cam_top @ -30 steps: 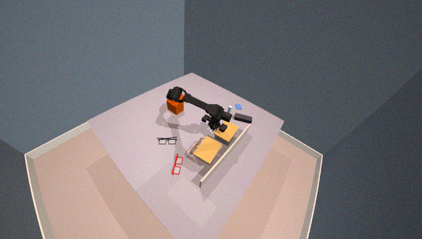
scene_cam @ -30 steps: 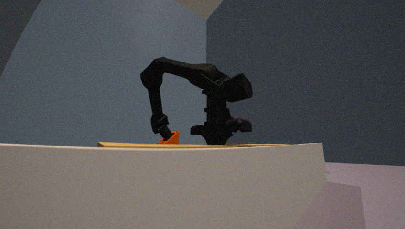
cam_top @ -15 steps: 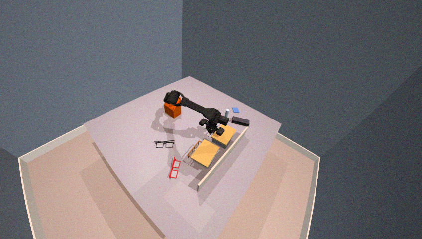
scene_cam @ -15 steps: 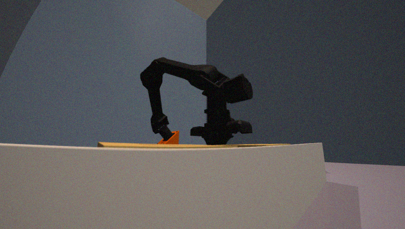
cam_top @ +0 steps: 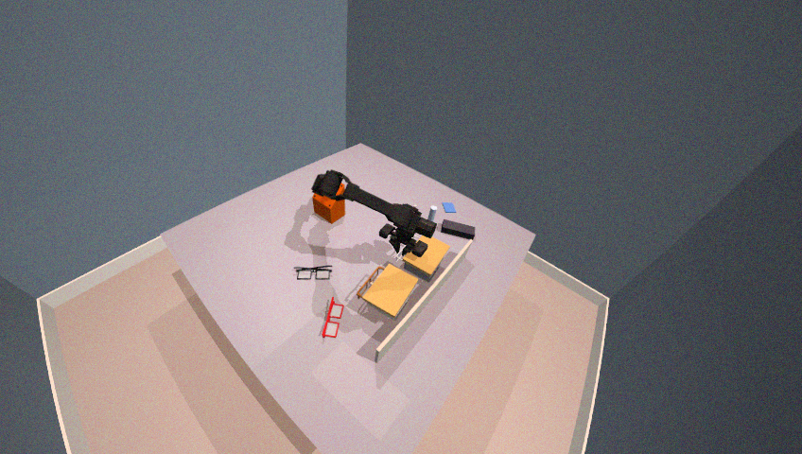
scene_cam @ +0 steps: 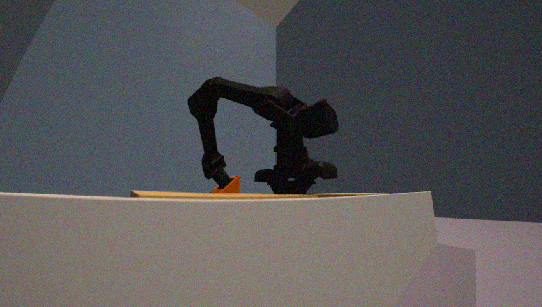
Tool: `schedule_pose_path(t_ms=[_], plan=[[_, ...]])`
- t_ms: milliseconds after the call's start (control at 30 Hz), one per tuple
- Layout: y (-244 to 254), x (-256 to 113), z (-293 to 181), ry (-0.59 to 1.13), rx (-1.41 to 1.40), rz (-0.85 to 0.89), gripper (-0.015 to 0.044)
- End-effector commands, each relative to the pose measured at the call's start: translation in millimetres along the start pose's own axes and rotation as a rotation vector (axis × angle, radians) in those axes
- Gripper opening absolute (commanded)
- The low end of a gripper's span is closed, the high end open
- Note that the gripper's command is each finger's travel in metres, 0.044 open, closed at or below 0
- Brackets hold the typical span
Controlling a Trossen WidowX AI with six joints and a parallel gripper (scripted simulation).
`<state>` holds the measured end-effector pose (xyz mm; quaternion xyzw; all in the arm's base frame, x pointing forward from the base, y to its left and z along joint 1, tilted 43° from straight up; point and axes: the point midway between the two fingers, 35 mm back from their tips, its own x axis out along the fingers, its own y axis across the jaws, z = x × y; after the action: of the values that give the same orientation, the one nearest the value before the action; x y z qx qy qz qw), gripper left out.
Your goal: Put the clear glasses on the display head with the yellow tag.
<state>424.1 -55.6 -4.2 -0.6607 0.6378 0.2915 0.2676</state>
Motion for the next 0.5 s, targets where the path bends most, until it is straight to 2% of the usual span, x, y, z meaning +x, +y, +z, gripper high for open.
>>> schedule_pose_path(t_ms=[0,100,300,467], plan=[[-0.3,-13.4,-0.2,-0.002,0.001,0.004,0.0107],[0.4,-30.6,-0.6,-0.003,0.001,0.01,0.0107],[3.9,-31.6,-0.6,-0.003,0.001,0.01,0.0107],[31.3,-37.6,-0.2,-0.003,0.0,0.011,0.0107]])
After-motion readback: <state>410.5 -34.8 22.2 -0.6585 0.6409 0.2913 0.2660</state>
